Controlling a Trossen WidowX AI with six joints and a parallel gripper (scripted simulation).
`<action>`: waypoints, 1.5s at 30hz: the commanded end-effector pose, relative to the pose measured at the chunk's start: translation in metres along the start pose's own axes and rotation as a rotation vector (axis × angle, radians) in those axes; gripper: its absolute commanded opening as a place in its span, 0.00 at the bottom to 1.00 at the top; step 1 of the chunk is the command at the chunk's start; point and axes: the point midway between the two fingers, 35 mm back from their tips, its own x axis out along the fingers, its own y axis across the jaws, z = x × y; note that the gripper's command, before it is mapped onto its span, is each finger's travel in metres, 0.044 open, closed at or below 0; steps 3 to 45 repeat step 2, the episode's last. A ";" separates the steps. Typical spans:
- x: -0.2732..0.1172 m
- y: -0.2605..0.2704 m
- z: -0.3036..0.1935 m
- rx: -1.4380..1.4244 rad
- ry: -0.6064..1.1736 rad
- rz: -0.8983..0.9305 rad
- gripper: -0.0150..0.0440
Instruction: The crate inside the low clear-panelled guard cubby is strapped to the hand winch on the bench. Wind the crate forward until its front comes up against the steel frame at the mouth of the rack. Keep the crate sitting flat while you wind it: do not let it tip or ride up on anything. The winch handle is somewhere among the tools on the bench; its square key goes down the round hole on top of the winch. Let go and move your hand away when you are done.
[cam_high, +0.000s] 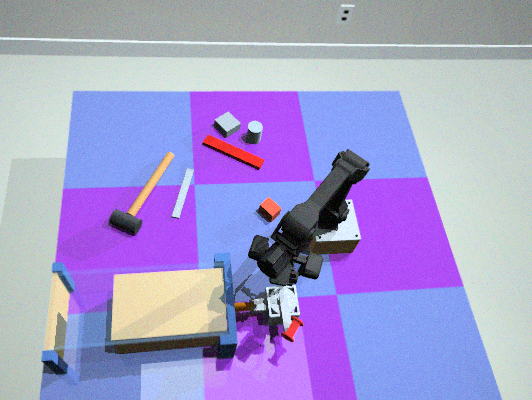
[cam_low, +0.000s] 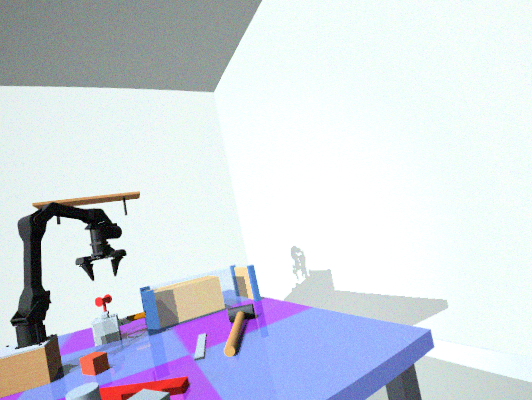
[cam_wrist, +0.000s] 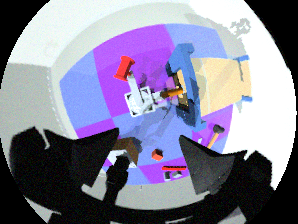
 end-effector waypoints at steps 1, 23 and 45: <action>0.000 0.000 0.000 -0.005 -0.001 0.003 1.00; 0.000 0.000 0.000 -0.005 -0.001 0.003 1.00; 0.000 0.000 0.000 -0.005 -0.001 0.003 1.00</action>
